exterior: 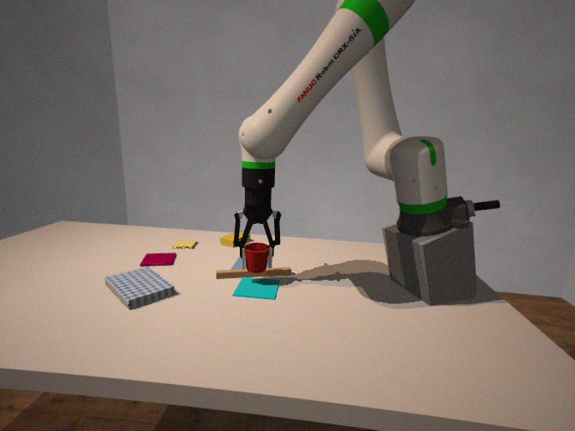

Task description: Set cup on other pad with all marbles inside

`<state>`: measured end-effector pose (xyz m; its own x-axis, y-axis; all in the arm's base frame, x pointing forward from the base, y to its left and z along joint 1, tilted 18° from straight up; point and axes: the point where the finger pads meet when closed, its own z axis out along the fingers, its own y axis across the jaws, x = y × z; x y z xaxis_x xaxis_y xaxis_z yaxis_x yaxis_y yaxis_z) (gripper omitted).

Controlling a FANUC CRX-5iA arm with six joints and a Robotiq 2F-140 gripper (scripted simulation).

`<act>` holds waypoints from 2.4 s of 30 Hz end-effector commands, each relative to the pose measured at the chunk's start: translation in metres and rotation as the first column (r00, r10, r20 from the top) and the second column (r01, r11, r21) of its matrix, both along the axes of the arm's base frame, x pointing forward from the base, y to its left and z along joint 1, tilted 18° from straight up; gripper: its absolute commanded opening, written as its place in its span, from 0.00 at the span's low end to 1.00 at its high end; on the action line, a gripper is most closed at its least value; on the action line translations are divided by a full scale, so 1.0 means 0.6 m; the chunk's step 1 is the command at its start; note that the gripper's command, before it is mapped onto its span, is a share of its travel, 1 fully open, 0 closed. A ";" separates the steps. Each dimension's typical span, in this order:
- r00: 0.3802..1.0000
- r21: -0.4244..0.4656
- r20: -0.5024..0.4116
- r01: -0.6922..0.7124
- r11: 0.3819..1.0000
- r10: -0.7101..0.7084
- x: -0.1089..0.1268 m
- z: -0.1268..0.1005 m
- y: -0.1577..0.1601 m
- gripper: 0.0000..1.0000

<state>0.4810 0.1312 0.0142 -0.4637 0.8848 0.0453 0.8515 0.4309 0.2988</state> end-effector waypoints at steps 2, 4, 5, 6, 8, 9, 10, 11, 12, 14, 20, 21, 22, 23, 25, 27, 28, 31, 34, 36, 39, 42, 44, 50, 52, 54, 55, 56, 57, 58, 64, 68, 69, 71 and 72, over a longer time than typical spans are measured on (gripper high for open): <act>1.000 -0.001 0.001 0.001 1.000 -0.001 -0.011 0.001 0.021 0.49; 1.000 -0.001 0.001 0.001 1.000 -0.001 -0.015 0.002 0.029 0.49; 1.000 -0.001 0.001 0.001 1.000 -0.001 -0.017 0.002 0.032 0.49; 1.000 -0.001 0.001 0.001 1.000 -0.001 -0.018 0.002 0.035 0.49; 1.000 -0.001 0.001 0.001 1.000 -0.001 -0.021 0.002 0.040 0.49; 1.000 -0.001 0.001 0.001 1.000 -0.001 -0.021 0.002 0.040 0.49; 1.000 -0.001 0.001 0.001 1.000 -0.001 -0.021 0.002 0.040 0.49; 1.000 -0.001 0.001 0.001 1.000 -0.001 -0.022 0.002 0.042 0.49; 1.000 -0.001 0.001 0.001 1.000 -0.001 -0.023 0.002 0.043 0.49; 1.000 -0.001 0.001 0.001 1.000 -0.001 -0.024 0.003 0.046 0.49; 1.000 -0.001 0.001 0.001 1.000 -0.001 -0.025 0.003 0.048 0.49; 1.000 -0.001 0.001 0.001 1.000 -0.001 -0.025 0.003 0.048 0.49; 1.000 -0.001 0.001 0.001 1.000 -0.001 -0.025 0.003 0.048 0.49; 1.000 -0.001 0.001 0.001 1.000 -0.001 -0.025 0.003 0.048 0.49; 1.000 -0.001 0.001 0.001 1.000 -0.001 -0.025 0.003 0.048 0.49; 1.000 -0.001 0.001 0.001 1.000 -0.001 -0.025 0.003 0.048 0.49; 1.000 -0.001 0.001 0.001 1.000 -0.001 -0.025 0.002 0.048 0.49; 1.000 -0.001 0.001 0.001 1.000 -0.001 -0.024 0.000 0.049 0.49; 1.000 -0.001 0.001 0.001 1.000 -0.001 -0.023 -0.007 0.051 0.49; 1.000 -0.001 0.001 0.001 1.000 -0.001 -0.022 -0.014 0.053 0.49; 1.000 -0.001 0.001 0.001 1.000 -0.001 -0.019 -0.025 0.056 0.49; 1.000 -0.001 0.001 0.001 1.000 -0.001 -0.017 -0.036 0.059 0.49; 1.000 -0.001 0.001 0.001 1.000 -0.001 -0.017 -0.036 0.059 0.49; 1.000 -0.001 0.001 0.001 1.000 -0.001 -0.014 -0.048 0.062 0.49; 1.000 -0.001 0.001 0.001 1.000 -0.001 -0.014 -0.048 0.062 0.49; 1.000 -0.001 0.001 0.001 1.000 -0.001 -0.014 -0.048 0.062 0.49; 1.000 -0.001 0.001 0.001 1.000 -0.001 -0.014 -0.048 0.062 0.49; 1.000 -0.001 0.001 0.001 1.000 -0.001 -0.014 -0.048 0.062 0.49; 1.000 -0.001 0.001 0.001 1.000 -0.001 -0.014 -0.048 0.062 0.49; 1.000 -0.001 0.001 0.001 1.000 -0.001 -0.014 -0.048 0.062 0.49; 1.000 -0.001 0.001 0.001 1.000 -0.001 -0.014 -0.048 0.062 0.49; 1.000 -0.001 0.001 0.001 1.000 -0.001 -0.014 -0.050 0.063 0.49; 1.000 -0.001 0.001 0.001 1.000 -0.001 -0.014 -0.050 0.063 0.49; 1.000 -0.001 0.001 0.001 1.000 -0.001 -0.014 -0.051 0.064 0.49; 1.000 -0.001 0.001 0.001 1.000 -0.001 -0.014 -0.052 0.064 0.49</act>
